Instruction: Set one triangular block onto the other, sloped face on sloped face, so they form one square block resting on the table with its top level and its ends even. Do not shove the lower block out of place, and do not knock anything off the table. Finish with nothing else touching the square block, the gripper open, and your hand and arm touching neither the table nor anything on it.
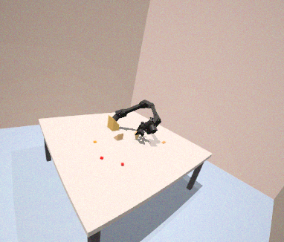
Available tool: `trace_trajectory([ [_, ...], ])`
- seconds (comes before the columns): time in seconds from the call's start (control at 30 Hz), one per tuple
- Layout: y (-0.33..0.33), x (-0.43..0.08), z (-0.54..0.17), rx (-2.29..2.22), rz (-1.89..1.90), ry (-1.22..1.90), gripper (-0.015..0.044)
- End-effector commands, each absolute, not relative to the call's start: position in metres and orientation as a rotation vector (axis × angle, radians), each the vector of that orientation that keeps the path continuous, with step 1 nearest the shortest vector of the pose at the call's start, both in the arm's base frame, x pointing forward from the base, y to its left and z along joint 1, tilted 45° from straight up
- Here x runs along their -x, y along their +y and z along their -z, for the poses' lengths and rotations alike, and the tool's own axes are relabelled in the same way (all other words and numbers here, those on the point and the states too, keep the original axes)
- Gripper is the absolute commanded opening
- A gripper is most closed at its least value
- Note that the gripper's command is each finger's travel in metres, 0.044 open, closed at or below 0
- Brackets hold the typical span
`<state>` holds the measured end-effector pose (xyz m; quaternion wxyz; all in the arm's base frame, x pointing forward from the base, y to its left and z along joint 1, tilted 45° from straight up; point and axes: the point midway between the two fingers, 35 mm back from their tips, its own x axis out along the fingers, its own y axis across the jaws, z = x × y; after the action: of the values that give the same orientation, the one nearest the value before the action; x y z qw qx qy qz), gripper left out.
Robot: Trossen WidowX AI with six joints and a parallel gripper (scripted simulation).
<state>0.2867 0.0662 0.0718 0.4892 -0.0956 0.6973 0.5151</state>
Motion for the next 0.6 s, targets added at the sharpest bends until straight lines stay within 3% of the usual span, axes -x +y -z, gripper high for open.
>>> trace_trajectory([
  [0.0, 0.066, -0.286, -0.072, 0.231, -1.246, 1.705, 0.0],
  [0.2, 0.066, -0.286, -0.072, 0.231, -1.246, 1.705, 0.0],
  [0.57, 0.052, -0.281, -0.069, 0.046, -1.141, 1.506, 0.0289],
])
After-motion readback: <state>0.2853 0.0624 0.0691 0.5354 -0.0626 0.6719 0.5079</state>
